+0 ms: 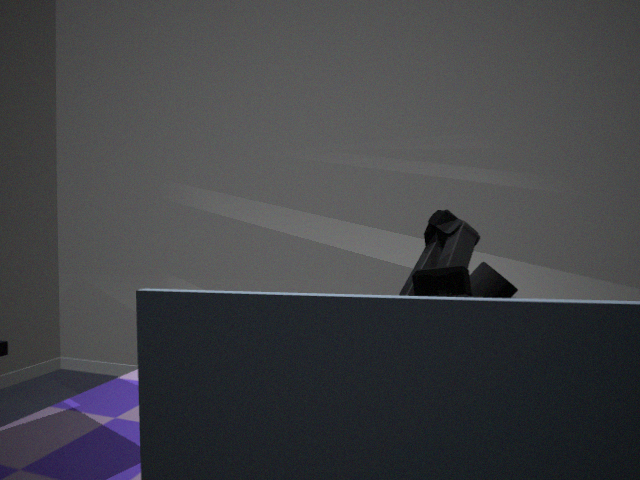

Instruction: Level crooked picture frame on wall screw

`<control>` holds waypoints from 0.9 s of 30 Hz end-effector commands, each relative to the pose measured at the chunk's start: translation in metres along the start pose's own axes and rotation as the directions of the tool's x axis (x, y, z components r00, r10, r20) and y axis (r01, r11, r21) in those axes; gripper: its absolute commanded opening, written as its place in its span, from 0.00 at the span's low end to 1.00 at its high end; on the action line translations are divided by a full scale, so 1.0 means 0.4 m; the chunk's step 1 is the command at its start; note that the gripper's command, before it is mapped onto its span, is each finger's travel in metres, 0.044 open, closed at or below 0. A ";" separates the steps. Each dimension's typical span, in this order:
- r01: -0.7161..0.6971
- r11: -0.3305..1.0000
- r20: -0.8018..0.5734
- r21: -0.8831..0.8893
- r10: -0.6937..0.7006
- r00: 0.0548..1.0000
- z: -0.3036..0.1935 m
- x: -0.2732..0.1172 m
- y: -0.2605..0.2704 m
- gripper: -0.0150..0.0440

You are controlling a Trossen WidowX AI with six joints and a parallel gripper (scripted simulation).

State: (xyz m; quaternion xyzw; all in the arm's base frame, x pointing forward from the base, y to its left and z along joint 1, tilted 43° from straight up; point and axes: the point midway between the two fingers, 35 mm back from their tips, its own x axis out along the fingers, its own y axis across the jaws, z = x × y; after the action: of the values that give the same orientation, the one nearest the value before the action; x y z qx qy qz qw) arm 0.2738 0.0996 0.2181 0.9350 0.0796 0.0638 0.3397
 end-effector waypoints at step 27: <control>0.036 0.989 0.105 0.144 -0.051 0.993 0.053 -0.242 0.102 0.69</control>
State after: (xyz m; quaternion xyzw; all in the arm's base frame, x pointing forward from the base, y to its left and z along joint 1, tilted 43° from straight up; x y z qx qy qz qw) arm 0.1891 0.0384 0.2206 0.9558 0.0904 -0.0007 0.2797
